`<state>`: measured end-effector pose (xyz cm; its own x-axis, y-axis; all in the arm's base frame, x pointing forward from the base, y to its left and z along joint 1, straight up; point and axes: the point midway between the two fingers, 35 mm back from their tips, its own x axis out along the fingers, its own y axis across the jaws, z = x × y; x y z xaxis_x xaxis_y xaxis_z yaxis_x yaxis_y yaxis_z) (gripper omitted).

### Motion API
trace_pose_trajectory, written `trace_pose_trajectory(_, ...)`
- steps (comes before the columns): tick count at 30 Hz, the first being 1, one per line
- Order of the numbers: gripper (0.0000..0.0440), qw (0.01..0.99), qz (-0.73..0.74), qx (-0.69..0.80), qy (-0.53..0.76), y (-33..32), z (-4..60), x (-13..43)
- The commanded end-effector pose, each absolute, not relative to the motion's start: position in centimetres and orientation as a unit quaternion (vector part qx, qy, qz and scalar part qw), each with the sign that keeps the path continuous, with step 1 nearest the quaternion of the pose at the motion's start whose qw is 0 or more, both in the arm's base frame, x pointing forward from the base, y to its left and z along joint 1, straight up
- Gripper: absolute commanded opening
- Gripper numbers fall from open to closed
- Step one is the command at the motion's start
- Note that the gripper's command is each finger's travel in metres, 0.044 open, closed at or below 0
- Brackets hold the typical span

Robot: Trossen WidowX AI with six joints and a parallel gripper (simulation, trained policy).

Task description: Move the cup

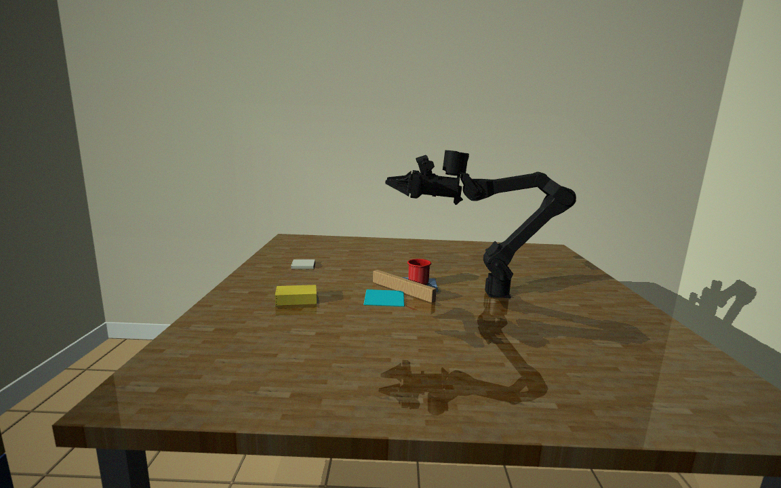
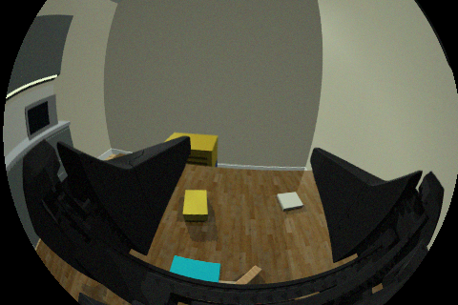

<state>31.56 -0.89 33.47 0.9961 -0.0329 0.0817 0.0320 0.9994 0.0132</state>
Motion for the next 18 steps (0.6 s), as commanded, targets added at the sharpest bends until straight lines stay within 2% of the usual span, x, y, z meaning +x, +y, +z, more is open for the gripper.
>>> trace_pose_trajectory(1,0.0374,0.999,-0.016,0.009,-0.038,-0.8,33.4,31.6)
trace_pose_trajectory(12,0.0092,0.998,-0.002,0.051,0.022,0.4,31.4,31.6)
trace_pose_trajectory(18,0.0069,0.995,0.013,0.078,0.064,1.6,30.6,31.7)
